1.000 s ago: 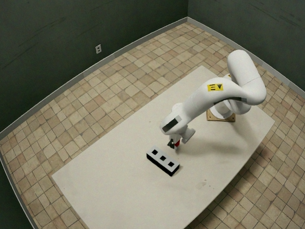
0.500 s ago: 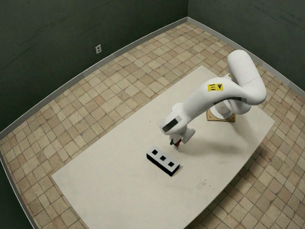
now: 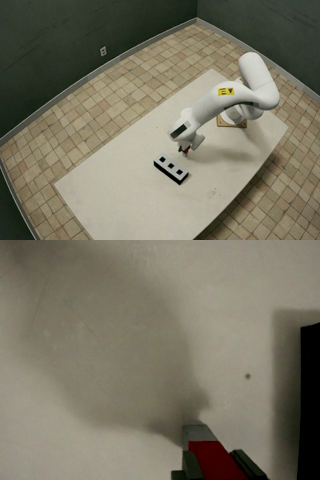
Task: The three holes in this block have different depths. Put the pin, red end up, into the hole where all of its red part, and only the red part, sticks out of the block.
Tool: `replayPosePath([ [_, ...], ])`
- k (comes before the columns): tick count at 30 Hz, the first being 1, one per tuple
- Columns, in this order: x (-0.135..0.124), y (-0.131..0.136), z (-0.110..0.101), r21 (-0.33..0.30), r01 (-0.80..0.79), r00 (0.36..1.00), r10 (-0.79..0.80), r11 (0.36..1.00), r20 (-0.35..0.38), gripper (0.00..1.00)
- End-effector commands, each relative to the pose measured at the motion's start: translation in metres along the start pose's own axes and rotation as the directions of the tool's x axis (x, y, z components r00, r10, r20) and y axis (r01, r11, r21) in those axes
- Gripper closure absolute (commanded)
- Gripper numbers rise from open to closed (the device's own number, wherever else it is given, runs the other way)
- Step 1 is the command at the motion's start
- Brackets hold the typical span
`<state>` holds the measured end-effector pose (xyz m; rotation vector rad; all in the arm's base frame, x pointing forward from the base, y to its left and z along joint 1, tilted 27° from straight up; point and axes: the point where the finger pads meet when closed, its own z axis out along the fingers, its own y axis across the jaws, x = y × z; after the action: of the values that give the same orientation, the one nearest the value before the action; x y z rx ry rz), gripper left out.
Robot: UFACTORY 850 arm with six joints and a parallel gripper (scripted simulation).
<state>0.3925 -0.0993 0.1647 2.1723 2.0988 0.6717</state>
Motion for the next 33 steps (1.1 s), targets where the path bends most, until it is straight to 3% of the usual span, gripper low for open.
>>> replayPosePath([
  [1, 0.000, 0.001, 0.000, -0.001, 0.000, 1.000, 0.000, 1.000, 0.001, 1.00],
  [33, 0.000, 0.000, -0.019, -0.001, 0.000, 1.000, 0.000, 1.000, 0.001, 1.00],
])
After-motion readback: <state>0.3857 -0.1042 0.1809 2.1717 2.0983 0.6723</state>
